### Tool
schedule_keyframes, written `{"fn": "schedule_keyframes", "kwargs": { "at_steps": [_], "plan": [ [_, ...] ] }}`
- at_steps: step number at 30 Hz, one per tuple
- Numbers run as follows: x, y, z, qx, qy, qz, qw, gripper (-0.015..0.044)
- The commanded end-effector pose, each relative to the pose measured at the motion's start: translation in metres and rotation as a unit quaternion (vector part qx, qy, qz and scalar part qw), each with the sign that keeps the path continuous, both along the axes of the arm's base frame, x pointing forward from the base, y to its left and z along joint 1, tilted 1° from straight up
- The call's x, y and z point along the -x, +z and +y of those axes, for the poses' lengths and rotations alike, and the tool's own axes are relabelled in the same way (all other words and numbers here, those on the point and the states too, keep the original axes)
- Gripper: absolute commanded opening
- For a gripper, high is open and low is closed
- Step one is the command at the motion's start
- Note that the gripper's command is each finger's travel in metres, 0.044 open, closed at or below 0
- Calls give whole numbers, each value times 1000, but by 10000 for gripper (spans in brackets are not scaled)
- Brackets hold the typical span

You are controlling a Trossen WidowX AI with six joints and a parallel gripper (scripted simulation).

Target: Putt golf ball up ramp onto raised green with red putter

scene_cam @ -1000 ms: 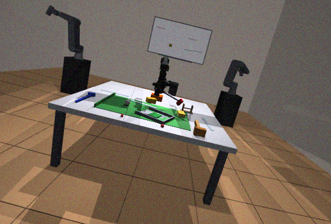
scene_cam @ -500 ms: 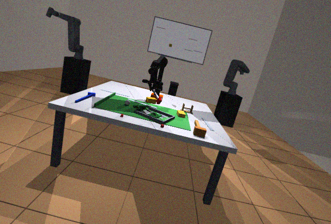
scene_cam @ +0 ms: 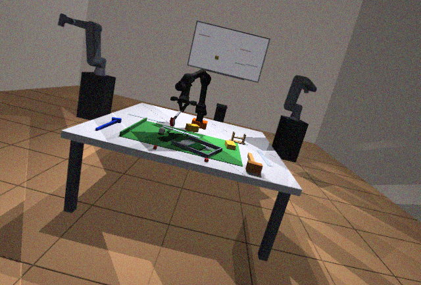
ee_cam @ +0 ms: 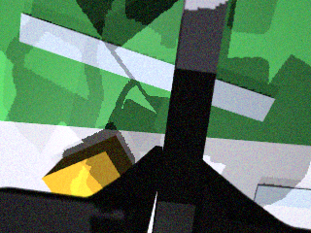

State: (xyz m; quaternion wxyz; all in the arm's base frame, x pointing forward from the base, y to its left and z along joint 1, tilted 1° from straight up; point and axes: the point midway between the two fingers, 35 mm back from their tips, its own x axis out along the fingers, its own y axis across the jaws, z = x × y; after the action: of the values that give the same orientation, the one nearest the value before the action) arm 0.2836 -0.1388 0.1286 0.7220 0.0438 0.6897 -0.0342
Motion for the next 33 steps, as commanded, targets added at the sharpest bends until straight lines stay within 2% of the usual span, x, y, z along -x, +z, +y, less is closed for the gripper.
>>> {"fn": "schedule_keyframes", "kwargs": {
  "at_steps": [1,7,14,24,33],
  "plan": [
    [10,3,-24,4,-75,5,997,0],
    [27,6,-51,6,-163,13,987,0],
    [27,4,-52,6,-166,14,986,0],
    [26,-32,-53,6,-166,14,986,0],
    [26,-41,-53,6,-166,14,986,0]
  ]
}}
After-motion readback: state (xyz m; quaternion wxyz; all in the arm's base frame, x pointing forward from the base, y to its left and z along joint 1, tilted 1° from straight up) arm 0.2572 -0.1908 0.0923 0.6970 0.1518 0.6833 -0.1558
